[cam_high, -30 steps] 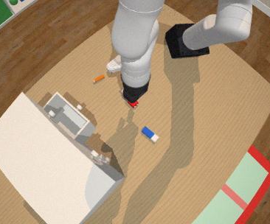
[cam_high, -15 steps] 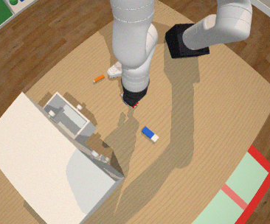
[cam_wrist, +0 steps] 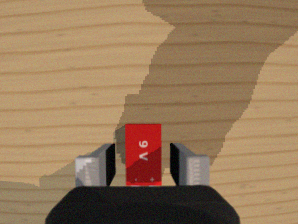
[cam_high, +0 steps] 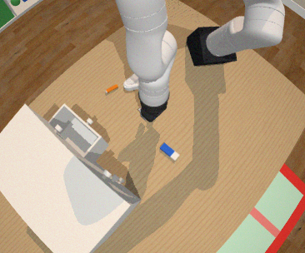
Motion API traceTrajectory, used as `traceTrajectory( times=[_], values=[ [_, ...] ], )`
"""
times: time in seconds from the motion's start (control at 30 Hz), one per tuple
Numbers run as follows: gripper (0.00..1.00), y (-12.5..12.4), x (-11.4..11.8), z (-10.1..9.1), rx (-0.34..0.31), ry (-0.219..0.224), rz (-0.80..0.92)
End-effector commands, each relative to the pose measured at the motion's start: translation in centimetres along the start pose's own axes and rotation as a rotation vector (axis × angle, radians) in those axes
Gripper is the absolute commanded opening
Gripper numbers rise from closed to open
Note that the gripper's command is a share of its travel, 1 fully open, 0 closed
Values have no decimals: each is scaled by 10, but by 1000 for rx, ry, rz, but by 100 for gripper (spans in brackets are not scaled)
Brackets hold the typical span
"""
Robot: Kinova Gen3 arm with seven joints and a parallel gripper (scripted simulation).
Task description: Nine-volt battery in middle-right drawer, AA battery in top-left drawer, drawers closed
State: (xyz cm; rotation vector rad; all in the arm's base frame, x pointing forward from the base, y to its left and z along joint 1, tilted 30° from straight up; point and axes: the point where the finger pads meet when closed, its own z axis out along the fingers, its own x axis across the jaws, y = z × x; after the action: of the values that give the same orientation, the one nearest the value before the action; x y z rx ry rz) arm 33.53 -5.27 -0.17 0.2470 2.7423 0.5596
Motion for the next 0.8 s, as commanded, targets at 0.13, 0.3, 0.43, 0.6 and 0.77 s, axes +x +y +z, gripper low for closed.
traceTrajectory(
  times=[0.13, 0.3, 0.43, 0.6, 0.77],
  values=[
    [81, 0, 1, 1, -2, 1, 1],
    [81, 0, 1, 1, -2, 1, 1],
    [81, 0, 1, 1, -2, 1, 1],
    [81, 0, 1, 1, -2, 1, 1],
    [81, 0, 1, 4, -2, 1, 1]
  ],
)
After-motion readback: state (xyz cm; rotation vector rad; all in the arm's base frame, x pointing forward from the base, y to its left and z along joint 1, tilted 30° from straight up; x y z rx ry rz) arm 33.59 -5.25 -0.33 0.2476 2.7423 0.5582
